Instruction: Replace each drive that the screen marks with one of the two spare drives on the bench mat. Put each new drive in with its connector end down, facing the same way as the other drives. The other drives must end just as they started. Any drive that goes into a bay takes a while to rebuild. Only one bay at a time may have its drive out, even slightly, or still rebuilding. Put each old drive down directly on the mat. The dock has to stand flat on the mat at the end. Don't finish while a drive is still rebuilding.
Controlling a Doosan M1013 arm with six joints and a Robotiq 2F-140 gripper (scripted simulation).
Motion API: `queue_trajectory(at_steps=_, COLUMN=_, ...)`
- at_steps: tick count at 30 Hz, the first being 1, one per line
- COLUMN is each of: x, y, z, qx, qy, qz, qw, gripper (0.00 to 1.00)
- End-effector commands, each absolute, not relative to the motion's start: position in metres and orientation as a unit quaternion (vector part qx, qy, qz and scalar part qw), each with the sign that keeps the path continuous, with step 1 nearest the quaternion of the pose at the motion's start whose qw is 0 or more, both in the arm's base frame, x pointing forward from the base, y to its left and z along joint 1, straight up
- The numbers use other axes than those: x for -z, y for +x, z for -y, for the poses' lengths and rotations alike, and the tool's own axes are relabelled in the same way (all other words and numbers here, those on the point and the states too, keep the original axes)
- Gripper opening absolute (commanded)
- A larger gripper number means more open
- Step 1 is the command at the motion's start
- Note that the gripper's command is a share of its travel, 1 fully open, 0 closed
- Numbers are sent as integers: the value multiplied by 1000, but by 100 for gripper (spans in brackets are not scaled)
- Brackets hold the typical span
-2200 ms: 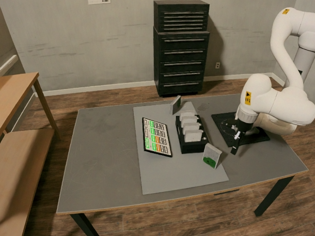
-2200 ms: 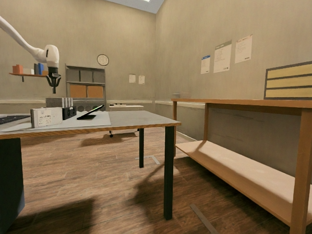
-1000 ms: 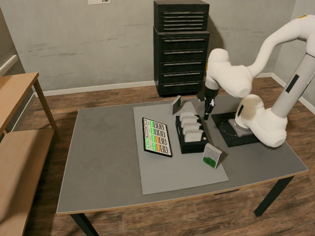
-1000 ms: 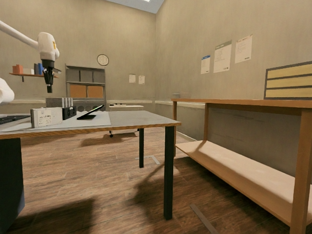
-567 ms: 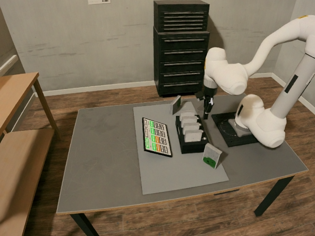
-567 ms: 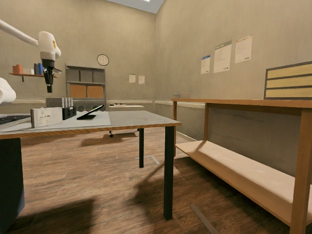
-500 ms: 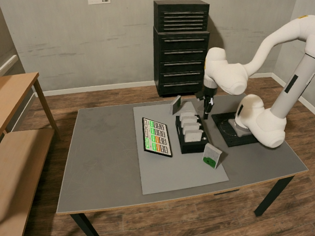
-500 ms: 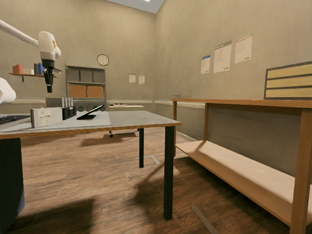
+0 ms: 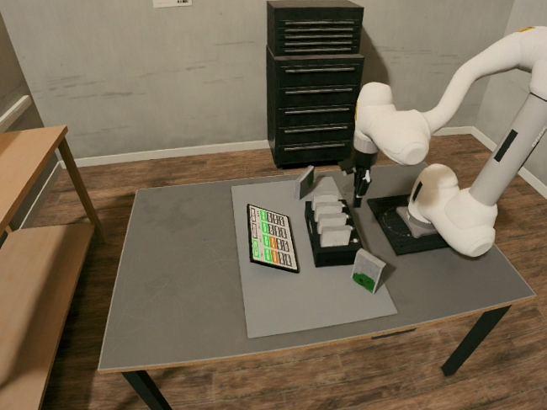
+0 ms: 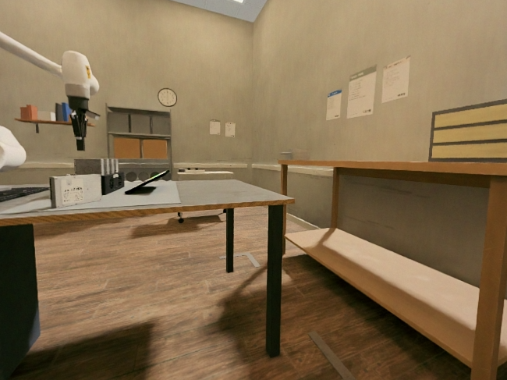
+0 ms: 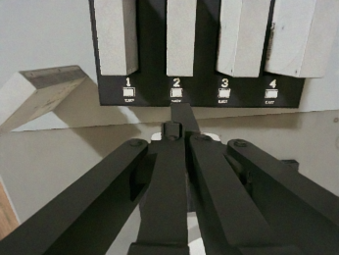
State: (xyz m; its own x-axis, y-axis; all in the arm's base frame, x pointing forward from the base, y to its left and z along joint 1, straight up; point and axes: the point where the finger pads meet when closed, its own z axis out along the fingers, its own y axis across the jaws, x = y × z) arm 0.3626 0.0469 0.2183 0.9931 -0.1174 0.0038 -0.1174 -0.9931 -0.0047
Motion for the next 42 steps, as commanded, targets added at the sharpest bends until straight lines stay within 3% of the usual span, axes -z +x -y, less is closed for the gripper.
queue_trajectory(at_steps=1, x=-219, y=363, z=-47, qx=2, qy=-998, qz=-59, qw=3, gripper=10)
queue_trajectory(at_steps=19, x=-209, y=363, z=-47, qx=2, qy=-998, qz=-59, qw=3, gripper=10)
queue_trajectory(at_steps=42, x=-151, y=365, z=-46, qx=2, qy=-998, qz=-59, qw=3, gripper=10)
